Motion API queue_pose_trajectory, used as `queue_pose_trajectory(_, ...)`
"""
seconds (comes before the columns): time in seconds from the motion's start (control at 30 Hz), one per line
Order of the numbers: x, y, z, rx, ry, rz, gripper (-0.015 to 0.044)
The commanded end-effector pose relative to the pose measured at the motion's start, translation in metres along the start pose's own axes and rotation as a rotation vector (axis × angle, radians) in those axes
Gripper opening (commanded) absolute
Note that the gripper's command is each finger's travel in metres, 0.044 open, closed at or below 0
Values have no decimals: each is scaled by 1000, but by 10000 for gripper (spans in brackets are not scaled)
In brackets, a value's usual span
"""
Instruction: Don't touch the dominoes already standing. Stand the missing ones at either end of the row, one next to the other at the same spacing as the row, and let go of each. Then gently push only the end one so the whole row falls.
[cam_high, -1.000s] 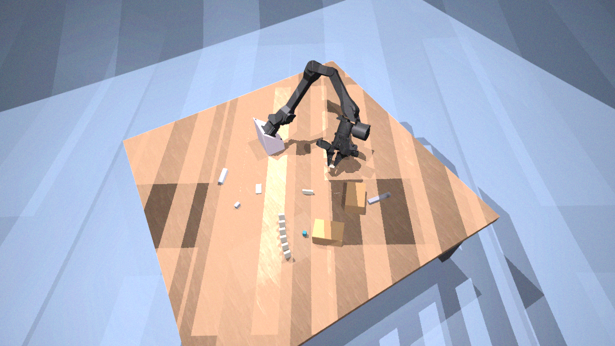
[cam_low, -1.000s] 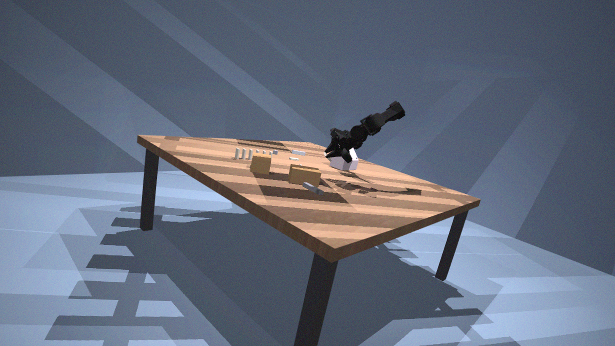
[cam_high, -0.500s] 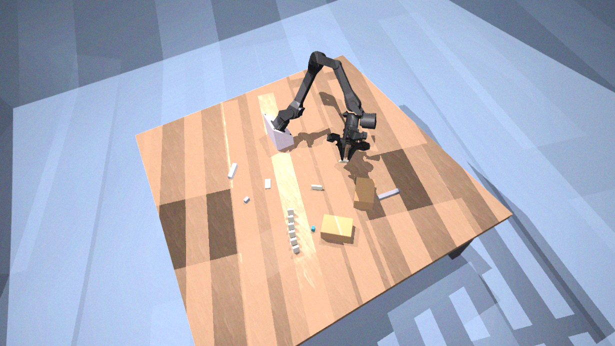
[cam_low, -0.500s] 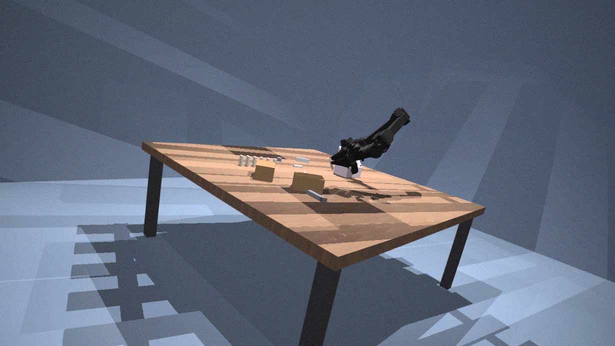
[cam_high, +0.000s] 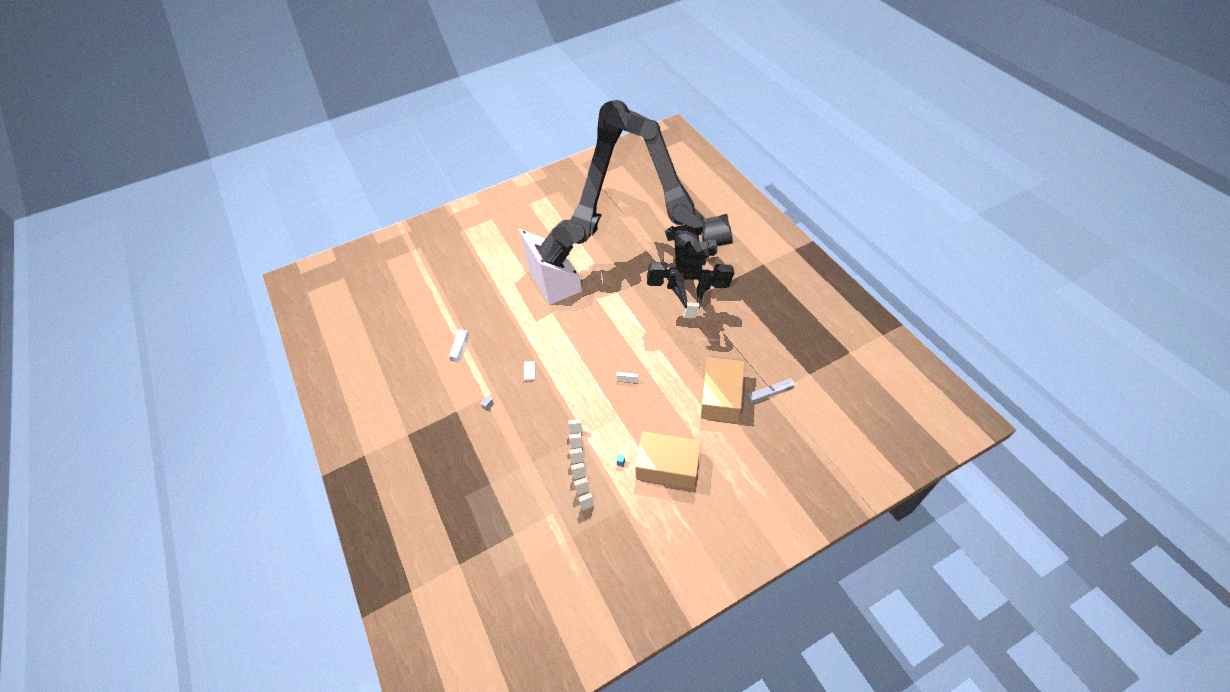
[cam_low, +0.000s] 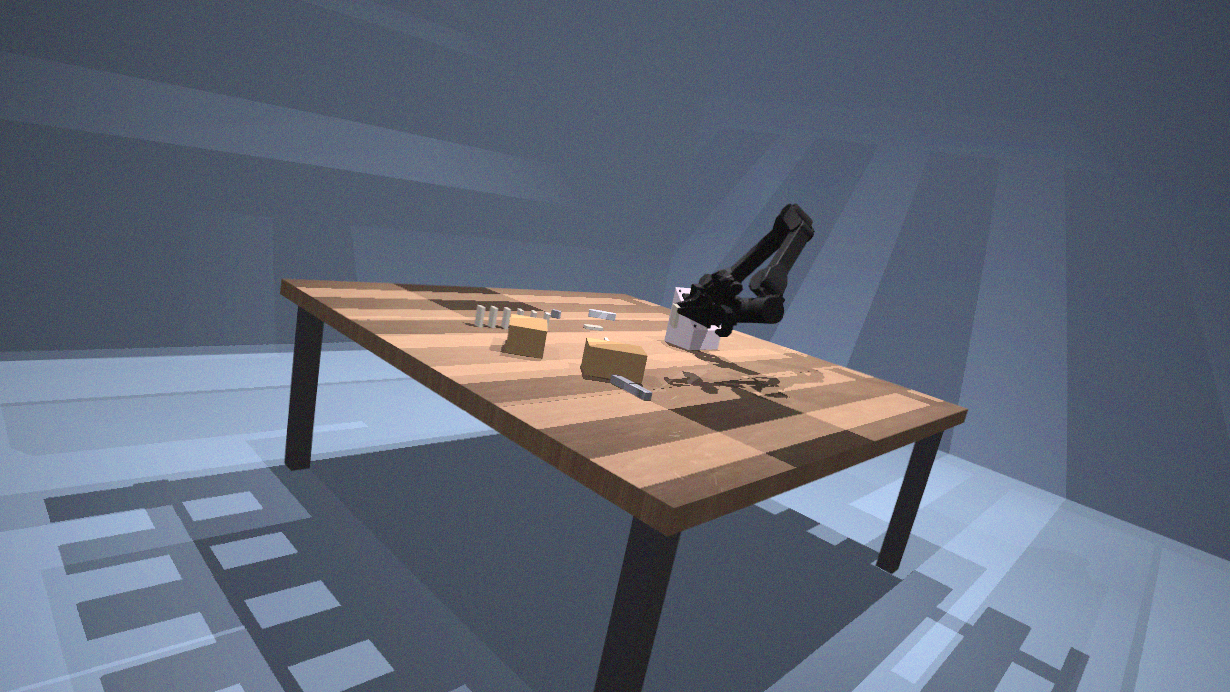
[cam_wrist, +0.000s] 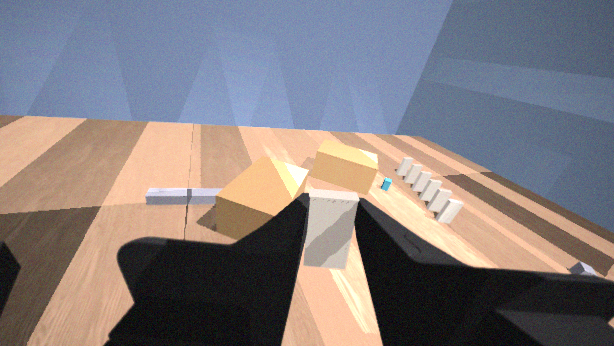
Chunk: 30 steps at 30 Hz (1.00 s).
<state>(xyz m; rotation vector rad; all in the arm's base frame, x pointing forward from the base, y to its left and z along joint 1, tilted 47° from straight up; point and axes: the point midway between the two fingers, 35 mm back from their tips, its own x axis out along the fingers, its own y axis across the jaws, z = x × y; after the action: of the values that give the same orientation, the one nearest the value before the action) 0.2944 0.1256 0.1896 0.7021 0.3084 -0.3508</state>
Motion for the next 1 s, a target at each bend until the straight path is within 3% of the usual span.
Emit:
queue_pose_trajectory(0.0,-13,-2,5,96,-84,41,107)
queue_pose_trajectory(0.97,-13,2,-12,134,-104,52,107)
